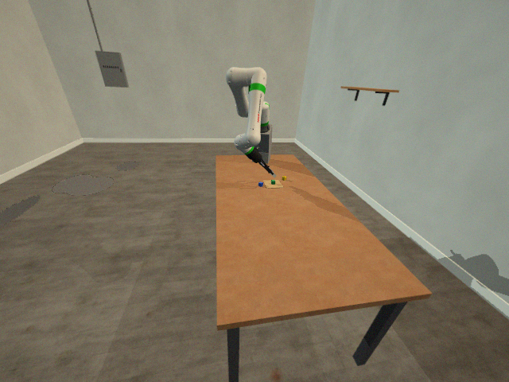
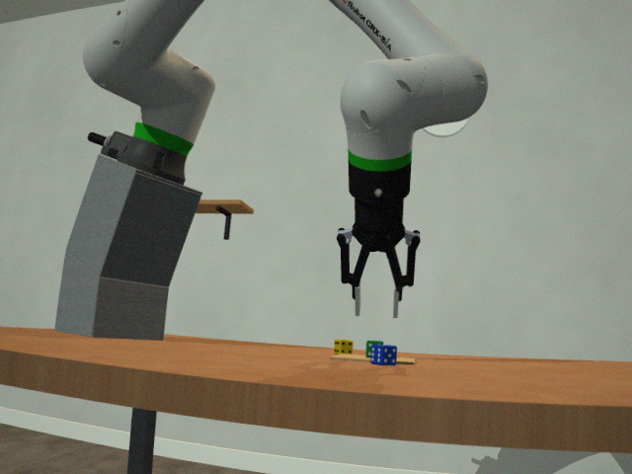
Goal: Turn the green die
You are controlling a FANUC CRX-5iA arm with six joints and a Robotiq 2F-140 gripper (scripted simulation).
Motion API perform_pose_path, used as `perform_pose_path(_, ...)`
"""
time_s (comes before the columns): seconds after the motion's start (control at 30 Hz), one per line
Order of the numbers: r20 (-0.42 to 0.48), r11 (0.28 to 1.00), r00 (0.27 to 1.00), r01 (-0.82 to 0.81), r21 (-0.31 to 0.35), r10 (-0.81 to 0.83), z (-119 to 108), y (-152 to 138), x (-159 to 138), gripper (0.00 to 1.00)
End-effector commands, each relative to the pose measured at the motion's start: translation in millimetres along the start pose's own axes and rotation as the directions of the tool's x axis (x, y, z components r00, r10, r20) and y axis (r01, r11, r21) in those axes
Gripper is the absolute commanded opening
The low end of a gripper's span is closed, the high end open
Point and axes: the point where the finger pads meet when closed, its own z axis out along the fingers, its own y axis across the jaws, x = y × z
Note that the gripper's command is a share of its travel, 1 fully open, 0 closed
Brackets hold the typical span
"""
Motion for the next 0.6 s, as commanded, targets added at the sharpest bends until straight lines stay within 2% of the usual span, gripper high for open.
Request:
perform_pose_path(0.0,0.0,1.0,1.0,0.0,0.0,0.0,-1.2,-0.2,-1.1,0.4)
perform_pose_path(0.2,-0.017,1.0,1.0,-0.002,-0.004,0.002,-0.4,0.8,-1.1,0.4)
perform_pose_path(0.43,-0.217,1.0,0.976,-0.007,-0.01,0.005,0.9,2.5,-2.9,0.4)
perform_pose_path(0.57,-0.259,1.0,0.966,0.0,0.0,0.0,-0.3,-0.1,-7.9,0.4)
